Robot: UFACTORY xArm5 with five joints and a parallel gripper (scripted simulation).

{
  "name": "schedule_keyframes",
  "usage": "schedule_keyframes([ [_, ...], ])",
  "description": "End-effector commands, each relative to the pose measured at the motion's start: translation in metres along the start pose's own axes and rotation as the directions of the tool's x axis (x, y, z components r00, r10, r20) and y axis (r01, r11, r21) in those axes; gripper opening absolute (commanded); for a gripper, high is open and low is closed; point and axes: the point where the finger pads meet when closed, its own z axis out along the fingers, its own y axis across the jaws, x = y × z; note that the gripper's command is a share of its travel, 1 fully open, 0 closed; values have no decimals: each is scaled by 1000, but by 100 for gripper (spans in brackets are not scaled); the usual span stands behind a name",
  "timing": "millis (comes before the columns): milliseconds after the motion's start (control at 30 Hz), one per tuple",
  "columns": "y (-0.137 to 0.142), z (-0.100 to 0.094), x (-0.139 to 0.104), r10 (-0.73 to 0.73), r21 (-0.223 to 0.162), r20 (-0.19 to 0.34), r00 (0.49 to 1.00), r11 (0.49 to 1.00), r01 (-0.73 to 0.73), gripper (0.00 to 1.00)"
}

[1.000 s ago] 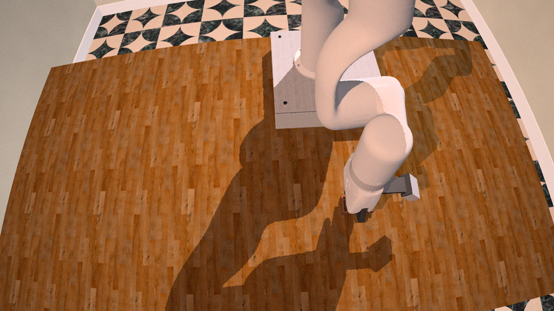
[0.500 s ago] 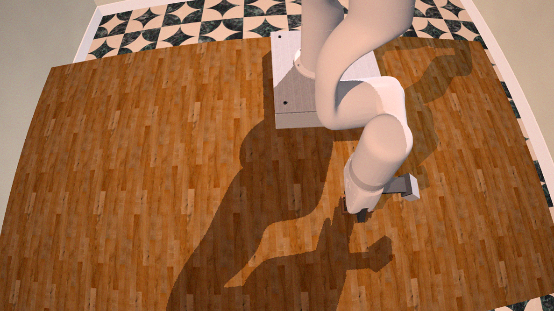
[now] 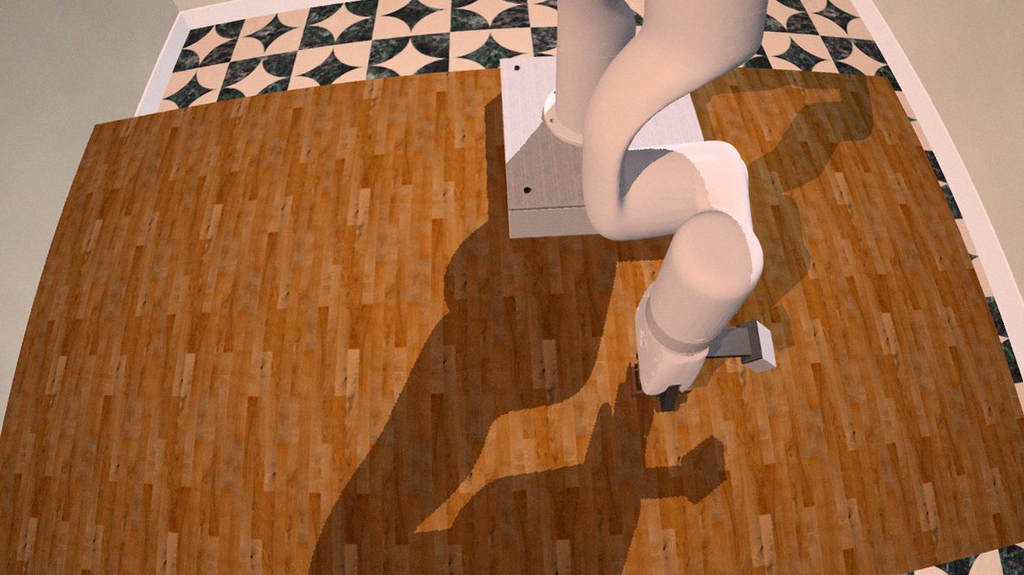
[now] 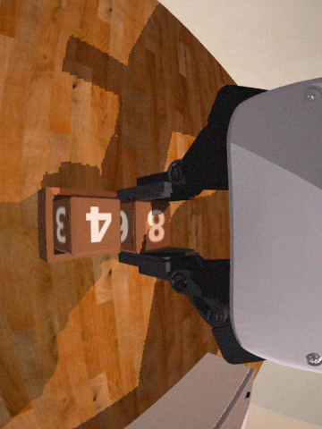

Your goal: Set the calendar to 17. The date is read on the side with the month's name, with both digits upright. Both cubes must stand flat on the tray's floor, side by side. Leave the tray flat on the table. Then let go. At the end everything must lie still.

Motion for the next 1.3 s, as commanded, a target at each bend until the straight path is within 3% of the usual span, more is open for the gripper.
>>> schedule_keyframes([
  [0,1,-1,0,0,-3,0,1000,1000,0,27],
  [1267,1,8,0,0,-3,0,1000,1000,0,27],
])
